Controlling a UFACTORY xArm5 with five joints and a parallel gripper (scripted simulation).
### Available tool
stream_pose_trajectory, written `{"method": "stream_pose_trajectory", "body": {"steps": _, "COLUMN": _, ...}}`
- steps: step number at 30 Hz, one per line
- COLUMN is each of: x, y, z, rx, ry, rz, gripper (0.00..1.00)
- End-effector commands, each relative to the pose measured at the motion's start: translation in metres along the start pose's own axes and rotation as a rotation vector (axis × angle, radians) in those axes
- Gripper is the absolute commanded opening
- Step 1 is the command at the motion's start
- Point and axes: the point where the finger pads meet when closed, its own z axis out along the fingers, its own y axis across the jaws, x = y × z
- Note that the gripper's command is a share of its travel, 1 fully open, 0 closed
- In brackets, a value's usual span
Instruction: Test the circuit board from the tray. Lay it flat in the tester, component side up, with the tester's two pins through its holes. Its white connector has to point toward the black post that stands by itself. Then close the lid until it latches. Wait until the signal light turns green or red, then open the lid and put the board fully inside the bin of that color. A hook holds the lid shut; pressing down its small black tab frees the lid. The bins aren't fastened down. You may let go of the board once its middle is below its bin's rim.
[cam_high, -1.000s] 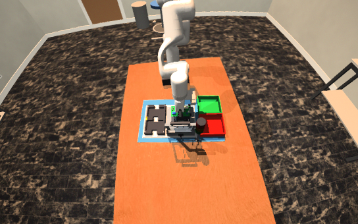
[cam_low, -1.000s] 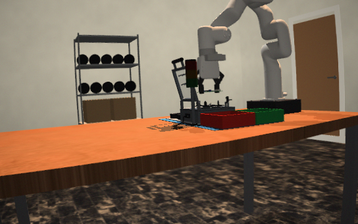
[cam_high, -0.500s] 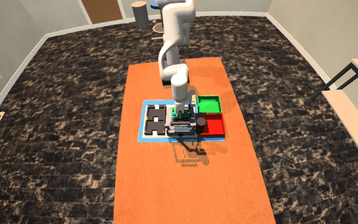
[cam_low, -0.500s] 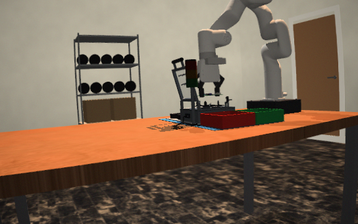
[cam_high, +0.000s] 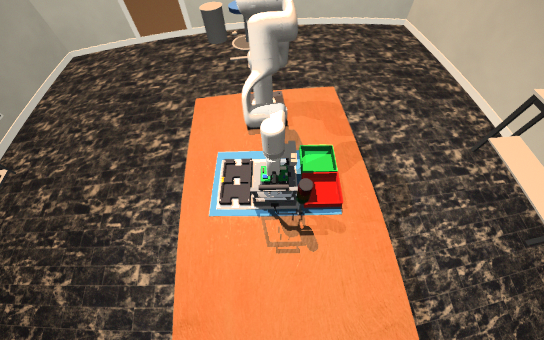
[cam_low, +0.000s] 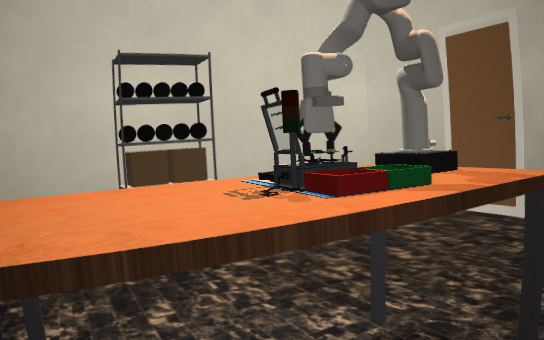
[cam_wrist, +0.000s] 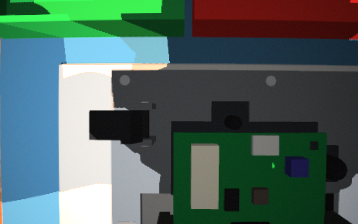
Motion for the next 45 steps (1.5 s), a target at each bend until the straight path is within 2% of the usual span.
{"method": "stream_pose_trajectory", "body": {"steps": 1, "x": 0.0002, "y": 0.0018, "z": 0.0009, "rx": -0.005, "ry": 0.001, "rz": 0.0, "gripper": 0.79}}
{"method": "stream_pose_trajectory", "body": {"steps": 45, "x": 0.0003, "y": 0.0018, "z": 0.0051, "rx": -0.005, "ry": 0.001, "rz": 0.0, "gripper": 0.79}}
